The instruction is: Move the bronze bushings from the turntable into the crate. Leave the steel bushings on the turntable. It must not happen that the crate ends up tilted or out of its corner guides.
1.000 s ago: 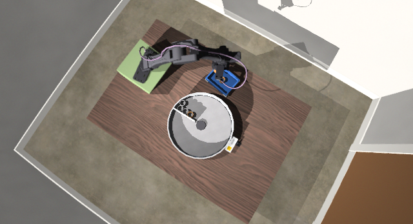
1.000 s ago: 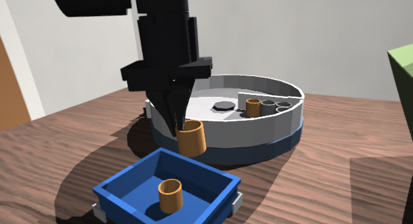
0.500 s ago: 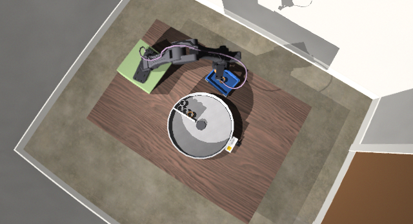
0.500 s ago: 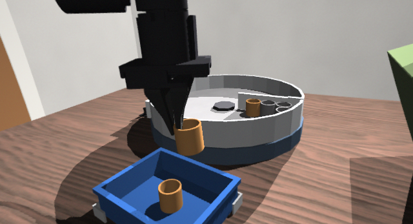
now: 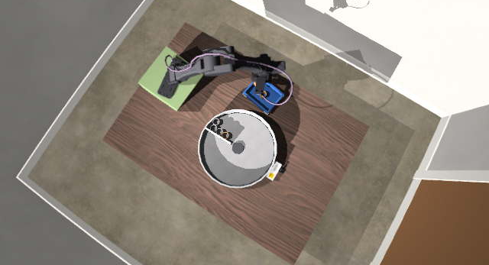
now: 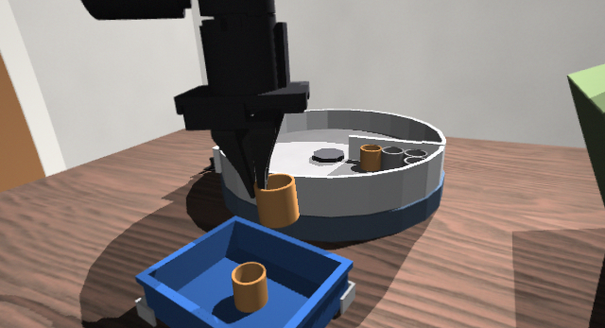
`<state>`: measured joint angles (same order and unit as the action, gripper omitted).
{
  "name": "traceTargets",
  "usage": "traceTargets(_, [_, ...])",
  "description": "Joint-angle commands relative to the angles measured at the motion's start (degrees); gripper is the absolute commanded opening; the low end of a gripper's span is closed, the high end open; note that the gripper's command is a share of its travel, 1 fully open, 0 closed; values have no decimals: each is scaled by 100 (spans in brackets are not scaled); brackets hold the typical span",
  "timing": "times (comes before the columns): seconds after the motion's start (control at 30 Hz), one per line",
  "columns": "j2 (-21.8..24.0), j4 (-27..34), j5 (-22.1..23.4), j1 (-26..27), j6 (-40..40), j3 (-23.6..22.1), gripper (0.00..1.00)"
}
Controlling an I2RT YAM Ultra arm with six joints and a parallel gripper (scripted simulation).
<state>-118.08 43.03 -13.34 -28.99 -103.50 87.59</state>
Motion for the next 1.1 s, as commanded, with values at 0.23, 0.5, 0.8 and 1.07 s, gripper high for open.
traceTargets(0.23, [184,-102,-128,-95,-11,23,0])
traceTargets(0.5, [-495,-707,-94,149,162,-104,0])
traceTargets(0.8, [-704,-1128,-56,180,254,49,0])
traceTargets(1.07, [-768,-1061,-43,205,268,71,0])
